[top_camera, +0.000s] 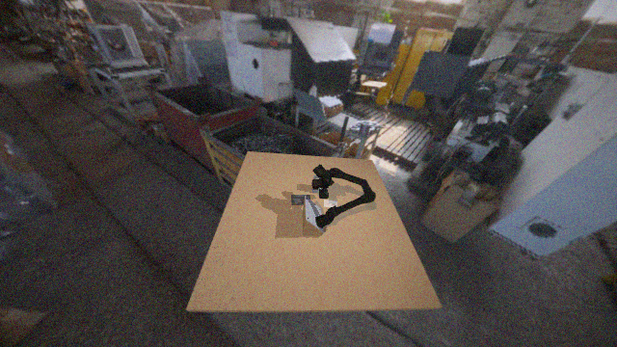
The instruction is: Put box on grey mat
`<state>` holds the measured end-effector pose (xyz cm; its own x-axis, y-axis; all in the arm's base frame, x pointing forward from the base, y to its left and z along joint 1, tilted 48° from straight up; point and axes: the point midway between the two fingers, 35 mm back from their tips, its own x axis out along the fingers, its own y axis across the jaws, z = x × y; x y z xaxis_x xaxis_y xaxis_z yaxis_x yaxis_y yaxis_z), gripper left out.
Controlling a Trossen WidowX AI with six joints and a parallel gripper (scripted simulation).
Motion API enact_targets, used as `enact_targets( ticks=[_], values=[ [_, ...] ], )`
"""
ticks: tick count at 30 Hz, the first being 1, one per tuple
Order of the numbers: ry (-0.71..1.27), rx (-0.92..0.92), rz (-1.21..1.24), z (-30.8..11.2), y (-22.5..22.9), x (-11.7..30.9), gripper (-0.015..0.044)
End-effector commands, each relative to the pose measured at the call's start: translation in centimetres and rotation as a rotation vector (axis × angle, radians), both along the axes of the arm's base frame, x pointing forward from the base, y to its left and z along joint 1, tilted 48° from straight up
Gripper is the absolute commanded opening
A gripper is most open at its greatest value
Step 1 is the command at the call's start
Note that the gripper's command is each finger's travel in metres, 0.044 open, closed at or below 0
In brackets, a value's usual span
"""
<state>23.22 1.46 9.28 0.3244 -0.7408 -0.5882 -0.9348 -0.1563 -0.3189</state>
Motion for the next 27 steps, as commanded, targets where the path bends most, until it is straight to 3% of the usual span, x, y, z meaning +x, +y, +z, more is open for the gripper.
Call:
enact_targets(
  ticks=[1, 27],
  values=[
    [-0.003, 0.005, 0.000, -0.5, 0.5, 0.1, 0.0157],
    [-0.004, 0.005, 0.001, -3.0, -2.1, -0.3, 0.0157]
  ],
)
